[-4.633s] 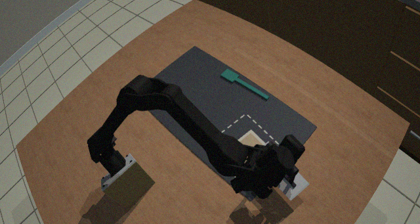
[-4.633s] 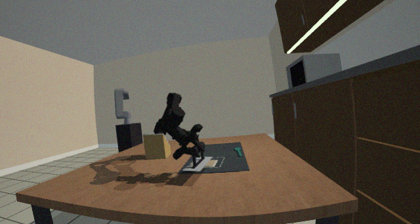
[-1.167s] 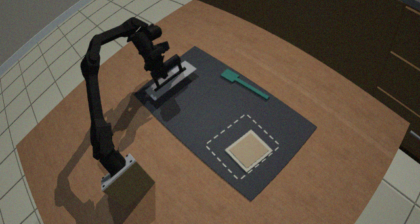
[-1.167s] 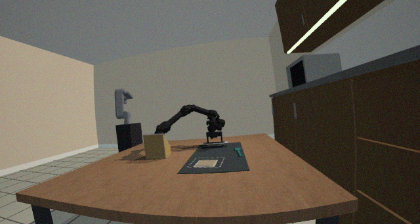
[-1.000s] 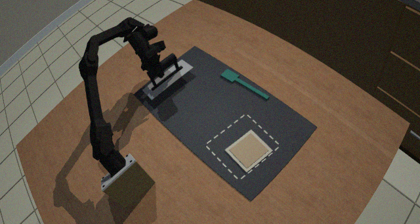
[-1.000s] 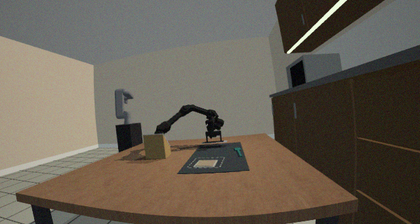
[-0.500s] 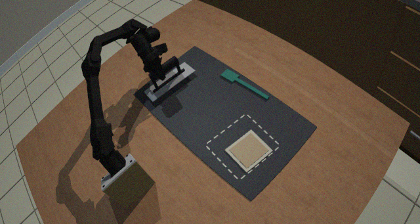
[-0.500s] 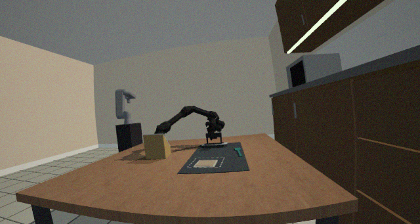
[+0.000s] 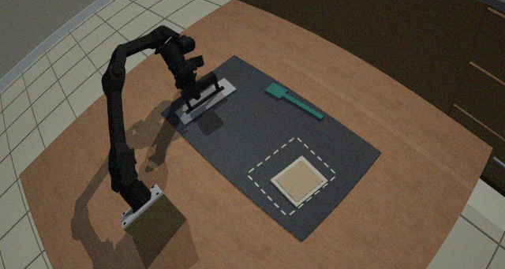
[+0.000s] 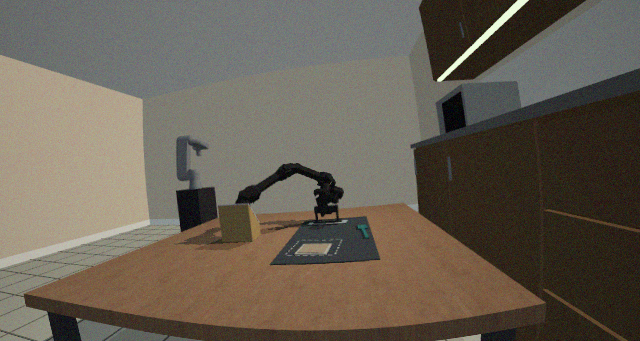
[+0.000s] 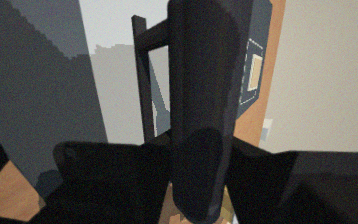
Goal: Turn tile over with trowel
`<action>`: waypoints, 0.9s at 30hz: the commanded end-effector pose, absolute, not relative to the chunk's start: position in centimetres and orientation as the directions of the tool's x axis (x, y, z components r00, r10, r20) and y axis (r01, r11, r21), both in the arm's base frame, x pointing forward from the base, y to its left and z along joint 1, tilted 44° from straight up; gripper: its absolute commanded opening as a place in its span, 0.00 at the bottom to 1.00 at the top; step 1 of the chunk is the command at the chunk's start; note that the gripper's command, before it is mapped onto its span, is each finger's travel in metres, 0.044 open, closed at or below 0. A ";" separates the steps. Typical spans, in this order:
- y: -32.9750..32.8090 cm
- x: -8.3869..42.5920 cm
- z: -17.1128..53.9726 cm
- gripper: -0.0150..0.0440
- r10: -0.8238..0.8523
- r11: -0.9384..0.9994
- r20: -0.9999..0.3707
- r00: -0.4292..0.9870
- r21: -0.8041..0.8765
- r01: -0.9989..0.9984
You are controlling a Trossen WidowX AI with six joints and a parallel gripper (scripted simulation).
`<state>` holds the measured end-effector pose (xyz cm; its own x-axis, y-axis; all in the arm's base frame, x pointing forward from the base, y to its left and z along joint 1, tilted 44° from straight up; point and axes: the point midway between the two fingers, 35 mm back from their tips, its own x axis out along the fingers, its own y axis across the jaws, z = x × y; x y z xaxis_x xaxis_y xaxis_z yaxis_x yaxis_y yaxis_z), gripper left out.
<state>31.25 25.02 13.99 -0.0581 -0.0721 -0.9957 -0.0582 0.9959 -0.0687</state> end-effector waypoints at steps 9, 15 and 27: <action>25.0 31.4 14.0 0.76 -0.072 0.996 -0.996 -0.057 -0.070 -0.047; 25.0 31.4 14.0 0.76 -0.072 0.996 -0.996 -0.057 -0.070 -0.047; 15.6 27.2 18.0 0.76 -0.077 0.996 -0.995 -0.060 -0.074 -0.052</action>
